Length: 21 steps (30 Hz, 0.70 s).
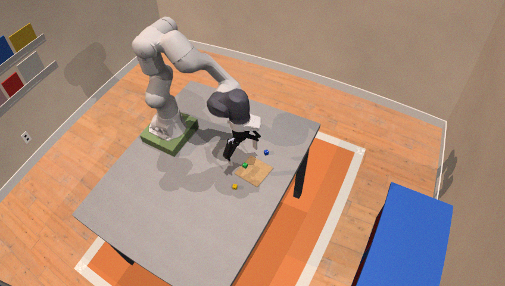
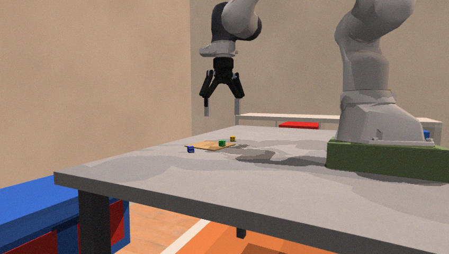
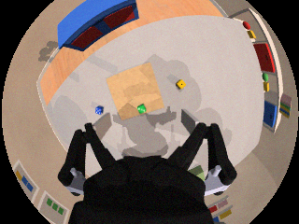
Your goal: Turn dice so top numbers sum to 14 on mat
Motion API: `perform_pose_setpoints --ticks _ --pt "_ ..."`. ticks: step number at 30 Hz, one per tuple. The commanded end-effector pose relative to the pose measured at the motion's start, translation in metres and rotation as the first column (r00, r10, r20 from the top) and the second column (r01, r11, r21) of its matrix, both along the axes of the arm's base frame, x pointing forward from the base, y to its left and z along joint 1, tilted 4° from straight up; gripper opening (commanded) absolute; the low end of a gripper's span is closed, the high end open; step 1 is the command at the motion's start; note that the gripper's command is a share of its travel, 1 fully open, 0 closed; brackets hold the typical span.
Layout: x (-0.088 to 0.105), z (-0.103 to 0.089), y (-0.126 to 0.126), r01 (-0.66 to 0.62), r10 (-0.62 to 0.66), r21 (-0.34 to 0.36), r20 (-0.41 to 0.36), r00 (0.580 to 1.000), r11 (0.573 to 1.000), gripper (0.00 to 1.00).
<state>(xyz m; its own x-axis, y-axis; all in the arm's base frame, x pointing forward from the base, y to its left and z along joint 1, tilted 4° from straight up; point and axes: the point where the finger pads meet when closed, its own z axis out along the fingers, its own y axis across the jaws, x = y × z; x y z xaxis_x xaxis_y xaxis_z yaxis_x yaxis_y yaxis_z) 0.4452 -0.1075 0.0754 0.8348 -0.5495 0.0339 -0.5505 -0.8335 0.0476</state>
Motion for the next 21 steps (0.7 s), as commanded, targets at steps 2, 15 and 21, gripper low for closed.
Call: perform_pose_setpoints --ticks 2,15,21 --pt "0.001 0.000 -0.005 0.189 -0.189 -0.012 0.013 0.982 0.982 1.00" --pt "0.001 -0.001 -0.015 0.396 -0.396 -0.006 0.027 0.918 0.918 1.00" --pt "0.001 -0.002 -0.020 0.490 -0.490 -0.002 0.033 0.871 0.872 1.00"
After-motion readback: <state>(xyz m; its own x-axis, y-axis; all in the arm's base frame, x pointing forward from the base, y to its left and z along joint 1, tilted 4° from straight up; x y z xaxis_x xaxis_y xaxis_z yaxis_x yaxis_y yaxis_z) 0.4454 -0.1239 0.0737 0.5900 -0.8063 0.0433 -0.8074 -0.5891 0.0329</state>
